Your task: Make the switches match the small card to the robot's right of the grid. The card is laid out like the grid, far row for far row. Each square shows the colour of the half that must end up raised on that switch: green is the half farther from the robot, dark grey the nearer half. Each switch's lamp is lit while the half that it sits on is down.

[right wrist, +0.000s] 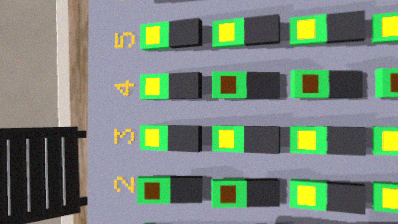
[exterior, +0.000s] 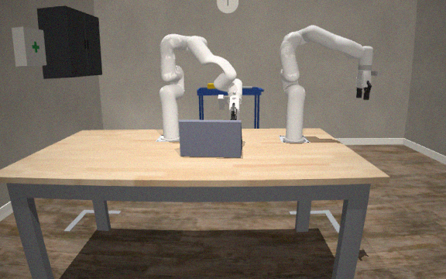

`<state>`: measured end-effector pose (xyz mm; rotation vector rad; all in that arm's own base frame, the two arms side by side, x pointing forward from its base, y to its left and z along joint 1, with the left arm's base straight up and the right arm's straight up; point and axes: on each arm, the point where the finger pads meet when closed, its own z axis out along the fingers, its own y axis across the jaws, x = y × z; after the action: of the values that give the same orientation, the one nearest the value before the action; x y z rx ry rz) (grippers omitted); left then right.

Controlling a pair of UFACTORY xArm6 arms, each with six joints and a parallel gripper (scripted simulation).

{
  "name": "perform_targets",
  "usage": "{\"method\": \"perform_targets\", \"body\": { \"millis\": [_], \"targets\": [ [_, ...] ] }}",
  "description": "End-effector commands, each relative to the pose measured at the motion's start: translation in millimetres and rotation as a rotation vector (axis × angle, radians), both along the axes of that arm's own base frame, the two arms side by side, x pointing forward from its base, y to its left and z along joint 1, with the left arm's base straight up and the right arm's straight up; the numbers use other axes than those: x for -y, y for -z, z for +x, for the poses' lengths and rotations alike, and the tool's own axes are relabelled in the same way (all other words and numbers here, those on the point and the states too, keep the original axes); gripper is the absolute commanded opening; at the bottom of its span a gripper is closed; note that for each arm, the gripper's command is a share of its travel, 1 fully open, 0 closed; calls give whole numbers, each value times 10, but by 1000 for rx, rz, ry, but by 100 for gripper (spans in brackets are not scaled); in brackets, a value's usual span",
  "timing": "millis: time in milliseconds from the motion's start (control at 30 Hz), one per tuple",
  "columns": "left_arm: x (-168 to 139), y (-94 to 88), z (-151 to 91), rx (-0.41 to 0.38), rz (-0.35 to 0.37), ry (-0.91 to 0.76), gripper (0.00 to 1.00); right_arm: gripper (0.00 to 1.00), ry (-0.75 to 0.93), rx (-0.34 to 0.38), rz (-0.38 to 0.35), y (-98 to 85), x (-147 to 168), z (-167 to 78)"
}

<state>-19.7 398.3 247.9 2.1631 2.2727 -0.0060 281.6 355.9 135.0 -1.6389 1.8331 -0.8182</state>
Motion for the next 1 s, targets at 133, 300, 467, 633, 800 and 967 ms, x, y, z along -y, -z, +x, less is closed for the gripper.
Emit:
{"method": "perform_targets", "body": {
  "millis": [133, 300, 467, 633, 800, 967],
  "targets": [
    [-12, -21, -1, 0, 6, 0, 100, 0, 0, 1, 4, 5, -9, 27],
    [-12, -21, -1, 0, 6, 0, 100, 0, 0, 1, 4, 16, -7, 39],
    [-12, -21, -1, 0, 6, 0, 100, 0, 0, 1, 4, 23, -6, 47],
    [-12, -21, -1, 0, 6, 0, 100, 0, 0, 1, 4, 24, -6, 48],
    [-12, -21, -1, 0, 6, 0, 100, 0, 0, 1, 4, 24, -6, 48],
    [-12, -21, -1, 0, 6, 0, 100, 0, 0, 1, 4, 24, -6, 48]
  ]
}}
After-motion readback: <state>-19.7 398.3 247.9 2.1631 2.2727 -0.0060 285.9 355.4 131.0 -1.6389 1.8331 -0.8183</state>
